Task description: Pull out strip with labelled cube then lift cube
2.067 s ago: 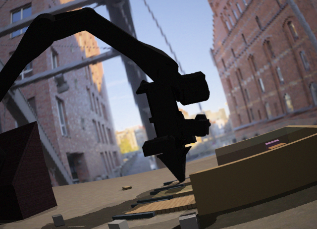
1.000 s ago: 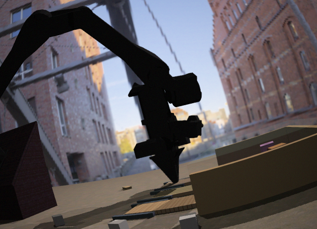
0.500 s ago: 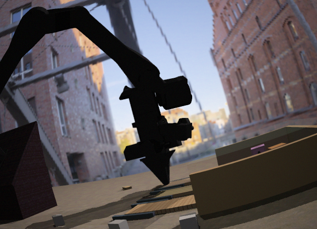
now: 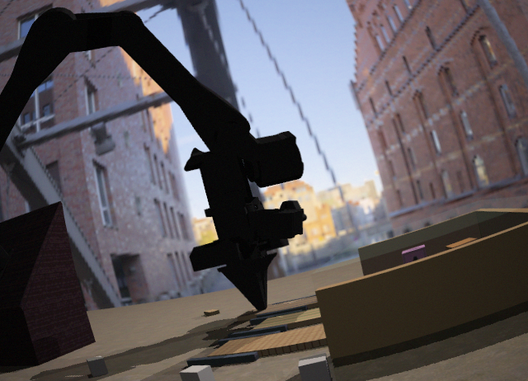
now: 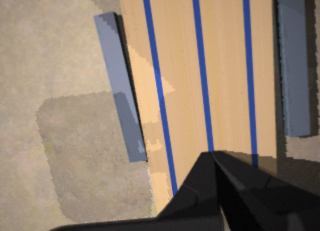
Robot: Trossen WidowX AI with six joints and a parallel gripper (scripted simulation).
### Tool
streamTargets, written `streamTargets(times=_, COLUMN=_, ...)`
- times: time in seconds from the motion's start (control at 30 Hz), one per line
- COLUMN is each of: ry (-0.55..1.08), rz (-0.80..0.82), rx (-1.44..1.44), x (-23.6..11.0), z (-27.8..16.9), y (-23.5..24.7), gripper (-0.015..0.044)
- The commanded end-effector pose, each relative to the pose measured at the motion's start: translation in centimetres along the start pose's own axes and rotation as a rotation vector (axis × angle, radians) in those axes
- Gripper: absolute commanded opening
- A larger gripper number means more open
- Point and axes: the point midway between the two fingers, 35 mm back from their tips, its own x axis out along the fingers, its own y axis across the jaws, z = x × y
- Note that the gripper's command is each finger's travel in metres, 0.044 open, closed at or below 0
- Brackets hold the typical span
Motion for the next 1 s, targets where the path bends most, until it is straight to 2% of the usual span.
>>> streamTargets(times=0.0, ry=0.025, rz=-0.005, rx=-0.011, x=0.5, z=-1.5, y=-0.2, gripper=0.0)
streamTargets(times=0.97, ry=0.026, rz=-0.005, rx=-0.012, x=0.5, z=-5.8, y=-0.4, gripper=0.0)
